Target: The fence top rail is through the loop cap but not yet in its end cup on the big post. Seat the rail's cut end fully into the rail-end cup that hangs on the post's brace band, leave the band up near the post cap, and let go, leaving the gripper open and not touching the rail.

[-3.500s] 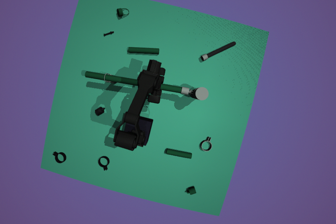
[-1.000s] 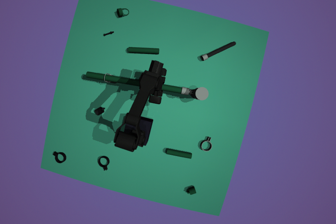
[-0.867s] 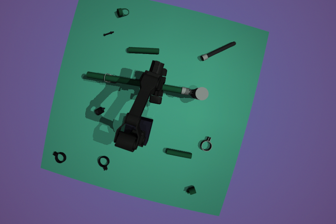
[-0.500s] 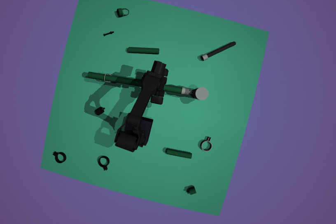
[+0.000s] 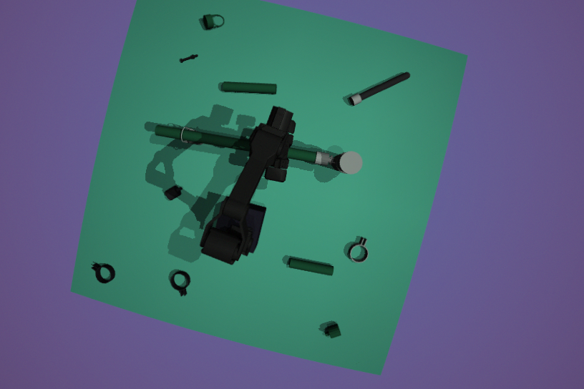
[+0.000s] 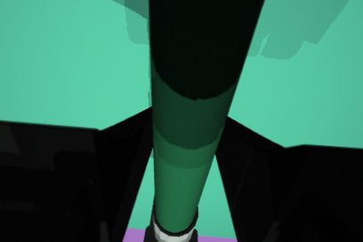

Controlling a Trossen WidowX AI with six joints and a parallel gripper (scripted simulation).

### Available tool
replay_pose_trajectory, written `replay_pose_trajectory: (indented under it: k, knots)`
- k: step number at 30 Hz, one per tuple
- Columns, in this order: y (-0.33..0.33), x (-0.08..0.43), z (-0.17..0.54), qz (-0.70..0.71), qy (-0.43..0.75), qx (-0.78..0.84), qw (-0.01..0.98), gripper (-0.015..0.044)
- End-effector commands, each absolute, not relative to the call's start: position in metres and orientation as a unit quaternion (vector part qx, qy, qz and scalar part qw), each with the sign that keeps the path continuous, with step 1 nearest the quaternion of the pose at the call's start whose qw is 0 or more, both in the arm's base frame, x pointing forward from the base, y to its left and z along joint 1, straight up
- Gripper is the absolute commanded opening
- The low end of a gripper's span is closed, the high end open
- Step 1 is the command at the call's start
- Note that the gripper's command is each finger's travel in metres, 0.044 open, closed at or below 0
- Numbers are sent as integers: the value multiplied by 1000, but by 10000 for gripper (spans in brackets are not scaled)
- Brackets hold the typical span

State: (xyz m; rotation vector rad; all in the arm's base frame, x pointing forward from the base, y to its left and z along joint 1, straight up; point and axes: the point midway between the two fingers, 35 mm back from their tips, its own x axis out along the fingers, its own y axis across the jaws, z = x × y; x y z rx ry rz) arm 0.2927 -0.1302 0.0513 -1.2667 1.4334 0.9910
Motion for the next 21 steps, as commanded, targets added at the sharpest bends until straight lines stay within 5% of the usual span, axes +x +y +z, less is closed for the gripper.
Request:
replay_pose_trajectory:
  k: [1,21]
  knots:
    - [-137,292,53,402,589,-521,470,0]
    - [-138,292,52,405,586,-518,473,0]
